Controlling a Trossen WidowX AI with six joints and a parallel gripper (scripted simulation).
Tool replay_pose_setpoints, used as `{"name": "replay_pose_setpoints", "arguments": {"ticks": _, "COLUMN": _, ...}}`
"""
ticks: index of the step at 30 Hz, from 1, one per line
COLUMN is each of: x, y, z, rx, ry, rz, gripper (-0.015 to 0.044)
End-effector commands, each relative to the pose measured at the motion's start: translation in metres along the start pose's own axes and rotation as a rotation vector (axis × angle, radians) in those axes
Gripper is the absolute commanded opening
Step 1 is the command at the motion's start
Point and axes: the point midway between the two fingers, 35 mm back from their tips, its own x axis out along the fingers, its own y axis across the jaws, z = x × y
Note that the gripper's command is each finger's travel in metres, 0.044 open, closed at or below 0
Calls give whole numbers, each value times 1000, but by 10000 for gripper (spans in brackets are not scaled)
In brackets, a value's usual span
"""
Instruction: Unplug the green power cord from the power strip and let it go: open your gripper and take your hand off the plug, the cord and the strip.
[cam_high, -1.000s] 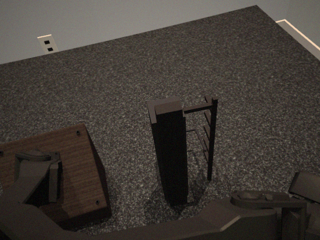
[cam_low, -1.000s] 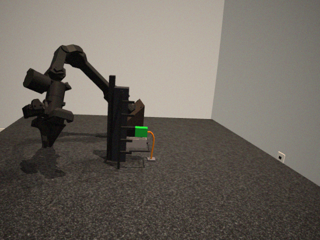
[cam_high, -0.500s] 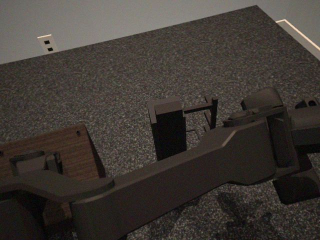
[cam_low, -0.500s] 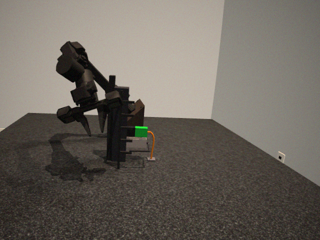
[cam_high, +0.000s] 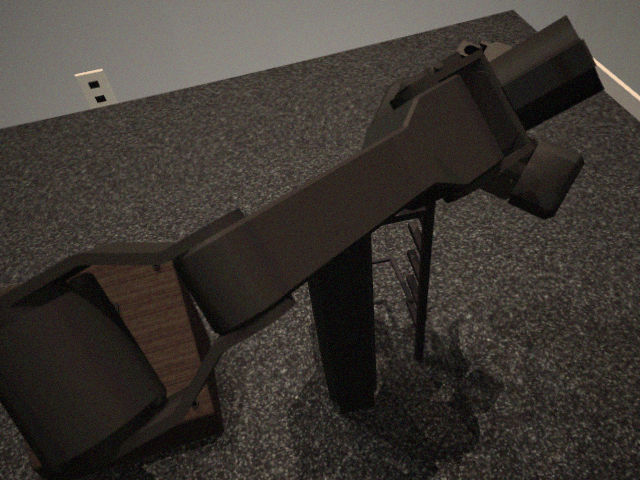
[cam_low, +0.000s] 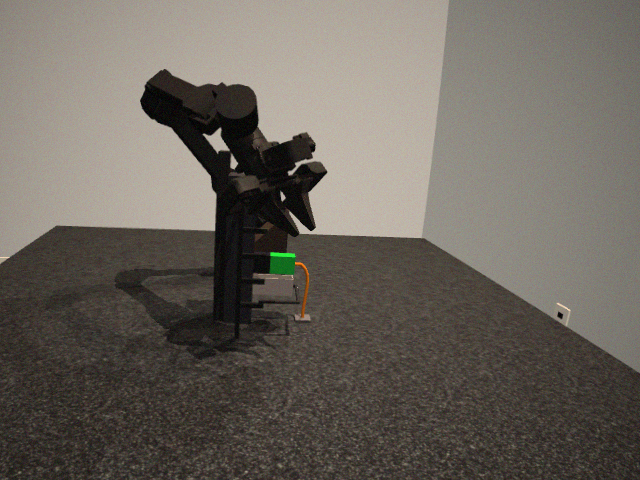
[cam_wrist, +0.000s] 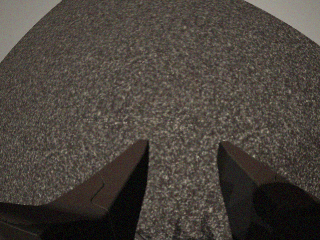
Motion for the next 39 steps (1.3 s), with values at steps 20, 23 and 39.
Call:
{"name": "replay_pose_setpoints", "arguments": {"ticks": 20, "x": 9, "y": 140, "z": -126, "rx": -812, "ry": 786, "rz": 206, "gripper": 160}}
{"name": "replay_pose_setpoints", "arguments": {"ticks": 23, "x": 9, "y": 140, "z": -126, "rx": -812, "ry": 786, "rz": 206, "gripper": 160}}
{"name": "replay_pose_setpoints", "arguments": {"ticks": 39, "x": -4, "y": 123, "z": -136, "rx": -812, "ry": 787, "rz": 206, "gripper": 160}}
